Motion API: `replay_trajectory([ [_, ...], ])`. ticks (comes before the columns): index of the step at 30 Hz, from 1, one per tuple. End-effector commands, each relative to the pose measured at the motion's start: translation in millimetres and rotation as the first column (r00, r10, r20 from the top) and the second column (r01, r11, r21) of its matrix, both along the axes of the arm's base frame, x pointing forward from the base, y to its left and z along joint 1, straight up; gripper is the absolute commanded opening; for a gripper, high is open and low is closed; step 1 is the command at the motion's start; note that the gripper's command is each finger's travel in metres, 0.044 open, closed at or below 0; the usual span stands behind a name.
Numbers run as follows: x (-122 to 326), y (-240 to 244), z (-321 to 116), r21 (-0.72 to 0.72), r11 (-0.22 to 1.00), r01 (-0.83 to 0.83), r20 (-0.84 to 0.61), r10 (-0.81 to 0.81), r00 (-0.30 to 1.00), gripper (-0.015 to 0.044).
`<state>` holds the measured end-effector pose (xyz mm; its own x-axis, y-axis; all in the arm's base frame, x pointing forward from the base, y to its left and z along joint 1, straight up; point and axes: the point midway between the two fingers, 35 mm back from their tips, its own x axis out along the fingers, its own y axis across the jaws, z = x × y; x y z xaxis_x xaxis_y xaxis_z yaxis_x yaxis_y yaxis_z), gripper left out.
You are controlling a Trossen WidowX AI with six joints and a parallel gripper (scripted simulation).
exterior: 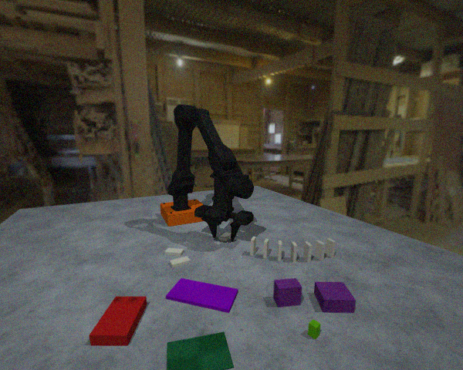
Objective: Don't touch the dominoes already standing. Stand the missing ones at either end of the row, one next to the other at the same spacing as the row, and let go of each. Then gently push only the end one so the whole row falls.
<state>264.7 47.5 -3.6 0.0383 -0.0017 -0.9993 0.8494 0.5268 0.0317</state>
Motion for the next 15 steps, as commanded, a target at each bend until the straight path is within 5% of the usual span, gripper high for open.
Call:
replay_trajectory([
  [1, -0.5, 0.4, -1.3, 0.004, 1.000, -0.003, -0.004, 0.003, 1.000, 0.0204],
  [5, -0.5, 0.4, -1.3, 0.004, 1.000, -0.003, -0.004, 0.003, 1.000, 0.0107],
  [15, -0.5, 0.5, 0.6, 0.004, 1.000, -0.003, -0.004, 0.003, 1.000, 0.0107],
])
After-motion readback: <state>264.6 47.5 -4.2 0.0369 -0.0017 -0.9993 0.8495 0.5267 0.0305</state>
